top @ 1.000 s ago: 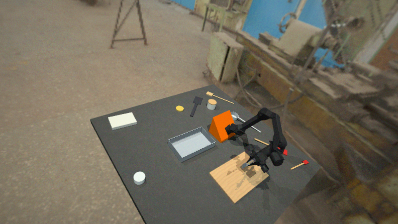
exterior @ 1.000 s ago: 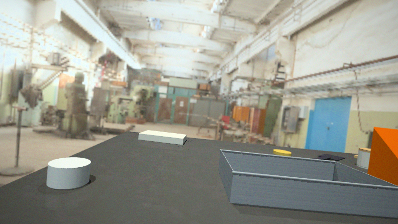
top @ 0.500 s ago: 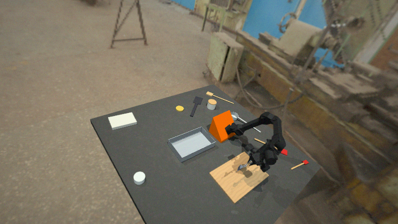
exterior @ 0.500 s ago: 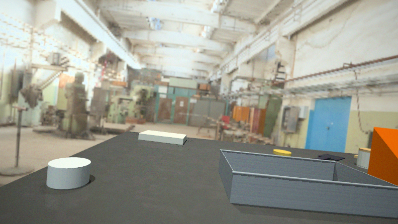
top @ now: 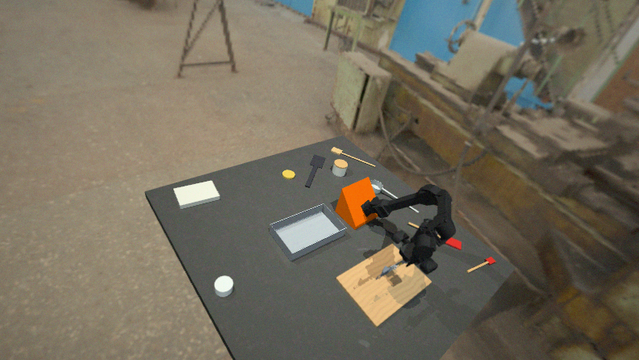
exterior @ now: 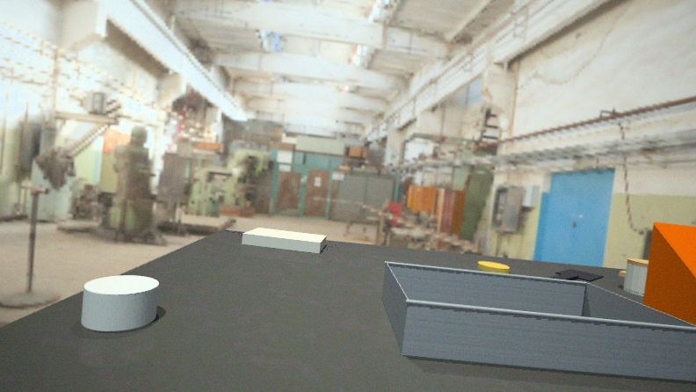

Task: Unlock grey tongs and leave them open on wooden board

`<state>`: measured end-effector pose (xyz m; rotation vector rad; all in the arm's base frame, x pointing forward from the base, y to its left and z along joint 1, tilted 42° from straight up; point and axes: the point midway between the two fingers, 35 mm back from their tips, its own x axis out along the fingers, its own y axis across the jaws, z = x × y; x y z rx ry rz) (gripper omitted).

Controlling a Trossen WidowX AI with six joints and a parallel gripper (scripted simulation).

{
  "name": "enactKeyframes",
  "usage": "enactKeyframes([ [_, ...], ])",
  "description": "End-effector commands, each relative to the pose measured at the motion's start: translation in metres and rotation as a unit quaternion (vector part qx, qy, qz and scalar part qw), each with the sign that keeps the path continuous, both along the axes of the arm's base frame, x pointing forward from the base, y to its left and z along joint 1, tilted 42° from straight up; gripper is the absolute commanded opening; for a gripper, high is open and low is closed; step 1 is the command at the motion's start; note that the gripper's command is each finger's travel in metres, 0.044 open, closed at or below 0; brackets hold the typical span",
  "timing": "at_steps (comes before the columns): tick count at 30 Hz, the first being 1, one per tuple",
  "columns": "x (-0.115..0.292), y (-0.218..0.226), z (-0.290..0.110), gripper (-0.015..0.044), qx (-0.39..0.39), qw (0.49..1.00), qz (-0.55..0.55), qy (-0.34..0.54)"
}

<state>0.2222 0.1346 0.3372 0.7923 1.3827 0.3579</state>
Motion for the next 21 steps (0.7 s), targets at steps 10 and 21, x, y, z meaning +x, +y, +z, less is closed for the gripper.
enactKeyframes([
  [10, 0.004, 0.003, -0.002, -0.0150, 0.005, 1.000, 0.004, -0.002],
  [21, 0.010, 0.014, -0.013, -0.0150, 0.004, 1.000, 0.010, -0.001],
])
